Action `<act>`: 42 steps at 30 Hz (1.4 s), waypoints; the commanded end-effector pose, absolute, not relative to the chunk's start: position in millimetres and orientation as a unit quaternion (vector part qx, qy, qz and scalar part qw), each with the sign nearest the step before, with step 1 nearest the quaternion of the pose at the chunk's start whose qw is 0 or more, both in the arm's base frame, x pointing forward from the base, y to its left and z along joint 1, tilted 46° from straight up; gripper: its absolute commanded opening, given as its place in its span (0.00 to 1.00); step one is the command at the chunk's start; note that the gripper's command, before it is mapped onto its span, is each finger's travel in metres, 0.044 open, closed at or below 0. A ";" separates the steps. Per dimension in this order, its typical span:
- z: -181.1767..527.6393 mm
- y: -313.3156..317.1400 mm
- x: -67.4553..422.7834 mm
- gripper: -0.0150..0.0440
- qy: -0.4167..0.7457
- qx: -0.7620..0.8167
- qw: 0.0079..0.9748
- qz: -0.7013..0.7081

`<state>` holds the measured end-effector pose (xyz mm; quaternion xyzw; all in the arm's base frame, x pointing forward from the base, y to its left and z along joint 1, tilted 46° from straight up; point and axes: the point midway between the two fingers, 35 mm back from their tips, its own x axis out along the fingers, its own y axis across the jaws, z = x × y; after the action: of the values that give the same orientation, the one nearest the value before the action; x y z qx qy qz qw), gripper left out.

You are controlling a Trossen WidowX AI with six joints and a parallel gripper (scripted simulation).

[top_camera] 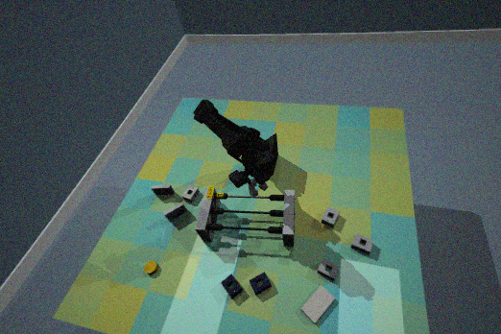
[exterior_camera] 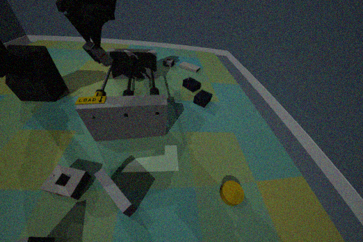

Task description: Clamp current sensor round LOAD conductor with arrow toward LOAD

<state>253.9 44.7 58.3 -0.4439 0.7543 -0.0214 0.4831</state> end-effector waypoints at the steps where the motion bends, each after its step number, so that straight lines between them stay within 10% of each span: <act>1: 56.6 44.5 260.3 0.25 0.752 -0.478 0.452 0.029; 42: 34.9 21.9 277.5 0.25 0.697 -0.605 0.261 0.285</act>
<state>278.8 26.4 39.2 -0.6023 0.6971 0.2841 0.2657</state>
